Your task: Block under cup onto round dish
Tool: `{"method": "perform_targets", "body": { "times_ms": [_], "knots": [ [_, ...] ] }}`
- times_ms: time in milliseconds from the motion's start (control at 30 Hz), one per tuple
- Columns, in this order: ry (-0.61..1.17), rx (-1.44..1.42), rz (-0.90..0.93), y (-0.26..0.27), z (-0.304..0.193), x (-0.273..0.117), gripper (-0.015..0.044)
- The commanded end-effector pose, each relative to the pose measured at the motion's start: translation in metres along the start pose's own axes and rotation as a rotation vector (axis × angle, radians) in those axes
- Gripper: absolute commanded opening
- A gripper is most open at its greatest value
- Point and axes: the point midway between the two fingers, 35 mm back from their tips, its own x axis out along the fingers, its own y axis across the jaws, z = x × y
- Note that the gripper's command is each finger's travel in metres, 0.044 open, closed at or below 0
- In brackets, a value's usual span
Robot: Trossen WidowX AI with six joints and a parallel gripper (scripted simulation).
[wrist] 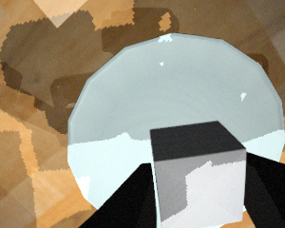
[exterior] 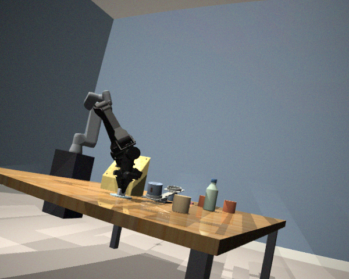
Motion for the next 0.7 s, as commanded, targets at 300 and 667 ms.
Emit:
{"method": "perform_targets", "body": {
  "times_ms": [300,667],
  "knots": [
    [-0.006,-0.003,0.006,0.0,0.002,-0.036,0.044],
    [-0.01,-0.008,-0.001,0.002,0.0,-0.085,0.044]
  ]
}}
